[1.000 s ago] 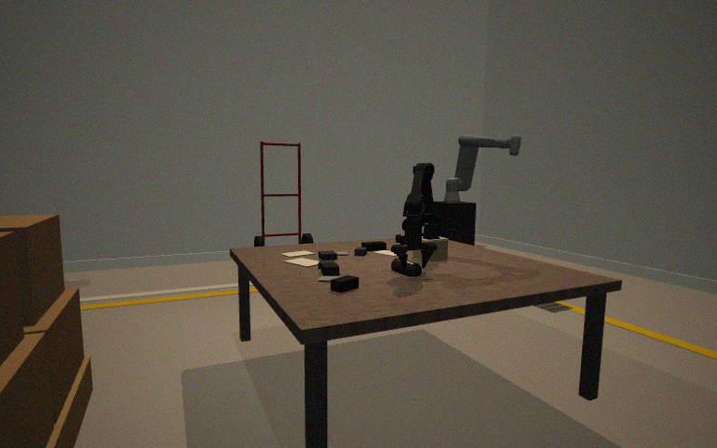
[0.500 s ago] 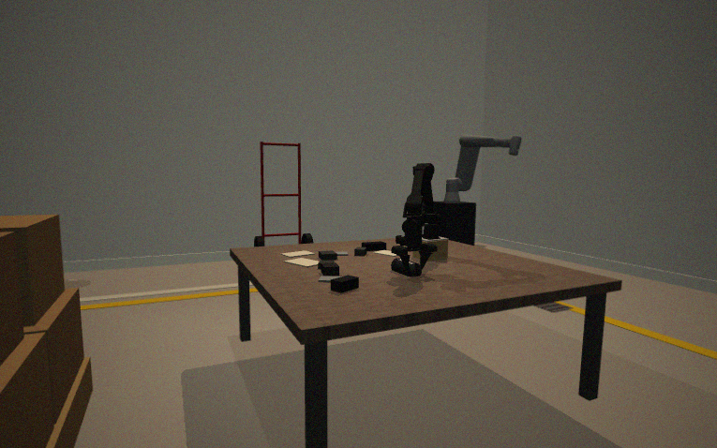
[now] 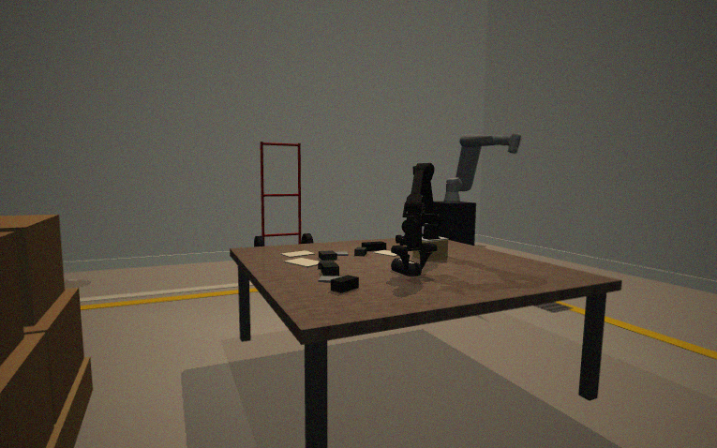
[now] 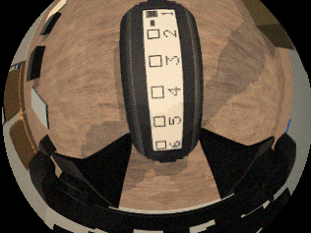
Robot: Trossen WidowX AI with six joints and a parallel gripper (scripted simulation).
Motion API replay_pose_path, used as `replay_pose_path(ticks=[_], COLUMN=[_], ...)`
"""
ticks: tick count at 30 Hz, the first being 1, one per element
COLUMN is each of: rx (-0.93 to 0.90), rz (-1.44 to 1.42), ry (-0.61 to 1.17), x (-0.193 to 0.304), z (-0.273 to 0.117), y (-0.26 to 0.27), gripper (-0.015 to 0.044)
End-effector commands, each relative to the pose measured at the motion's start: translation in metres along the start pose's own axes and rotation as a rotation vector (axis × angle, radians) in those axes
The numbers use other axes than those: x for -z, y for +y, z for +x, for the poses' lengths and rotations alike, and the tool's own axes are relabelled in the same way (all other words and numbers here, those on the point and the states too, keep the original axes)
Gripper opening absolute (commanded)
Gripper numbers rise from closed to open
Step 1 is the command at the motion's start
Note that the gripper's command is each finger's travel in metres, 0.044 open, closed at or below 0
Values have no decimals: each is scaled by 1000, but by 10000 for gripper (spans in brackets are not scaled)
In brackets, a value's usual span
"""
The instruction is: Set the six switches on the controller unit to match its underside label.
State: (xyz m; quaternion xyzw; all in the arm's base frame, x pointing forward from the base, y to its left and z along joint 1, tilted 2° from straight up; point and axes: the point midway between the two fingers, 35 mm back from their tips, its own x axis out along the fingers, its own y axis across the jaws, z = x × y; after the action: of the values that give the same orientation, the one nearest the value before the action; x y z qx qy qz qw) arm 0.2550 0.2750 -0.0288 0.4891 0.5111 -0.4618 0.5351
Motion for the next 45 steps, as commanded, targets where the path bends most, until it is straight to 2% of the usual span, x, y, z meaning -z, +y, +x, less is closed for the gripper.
replay_pose_path(ticks=[1,45], rx=[-1,-1], rz=[1,1], ry=[-5,-6], x=[-2,-13], z=[-2,-31], y=[0,0], gripper=[336,336])
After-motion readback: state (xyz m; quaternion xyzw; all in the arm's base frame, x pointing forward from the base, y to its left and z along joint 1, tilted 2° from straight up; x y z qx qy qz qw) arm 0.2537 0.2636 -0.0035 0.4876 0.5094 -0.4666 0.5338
